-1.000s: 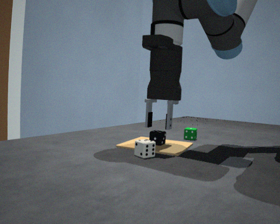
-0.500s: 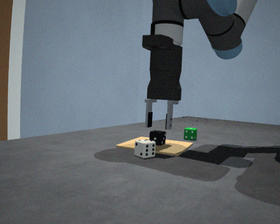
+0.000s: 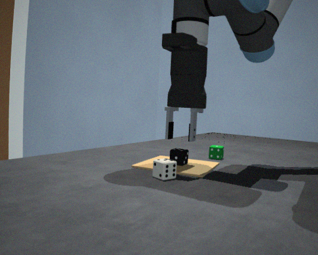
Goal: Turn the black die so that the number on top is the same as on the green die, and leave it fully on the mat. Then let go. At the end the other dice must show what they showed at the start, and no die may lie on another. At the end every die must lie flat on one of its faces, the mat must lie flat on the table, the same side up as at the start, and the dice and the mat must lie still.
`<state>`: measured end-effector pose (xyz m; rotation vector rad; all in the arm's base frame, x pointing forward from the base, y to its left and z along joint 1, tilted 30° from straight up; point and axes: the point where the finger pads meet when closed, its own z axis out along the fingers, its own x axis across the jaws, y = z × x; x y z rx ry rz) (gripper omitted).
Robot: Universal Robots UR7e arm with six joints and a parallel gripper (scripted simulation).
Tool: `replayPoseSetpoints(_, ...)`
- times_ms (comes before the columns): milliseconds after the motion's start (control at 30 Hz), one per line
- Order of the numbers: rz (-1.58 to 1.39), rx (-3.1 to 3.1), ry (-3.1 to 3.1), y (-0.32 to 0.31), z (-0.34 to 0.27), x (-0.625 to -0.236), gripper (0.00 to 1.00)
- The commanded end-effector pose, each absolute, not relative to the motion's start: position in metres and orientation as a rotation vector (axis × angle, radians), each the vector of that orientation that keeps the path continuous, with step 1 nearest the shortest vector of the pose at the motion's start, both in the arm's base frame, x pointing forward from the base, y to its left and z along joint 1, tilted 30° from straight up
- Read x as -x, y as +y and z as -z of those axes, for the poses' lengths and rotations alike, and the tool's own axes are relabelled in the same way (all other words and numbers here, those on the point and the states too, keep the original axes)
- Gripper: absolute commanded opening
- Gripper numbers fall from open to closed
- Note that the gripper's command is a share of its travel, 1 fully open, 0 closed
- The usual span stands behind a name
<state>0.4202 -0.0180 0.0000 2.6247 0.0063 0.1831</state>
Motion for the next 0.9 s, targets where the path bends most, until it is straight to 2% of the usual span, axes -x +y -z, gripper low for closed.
replayPoseSetpoints(0,-0.185,-2.624,0.006,-0.011,-0.013,-0.419,0.87)
replayPoseSetpoints(867,-0.162,-2.498,-0.012,-0.004,-0.022,-0.415,0.87)
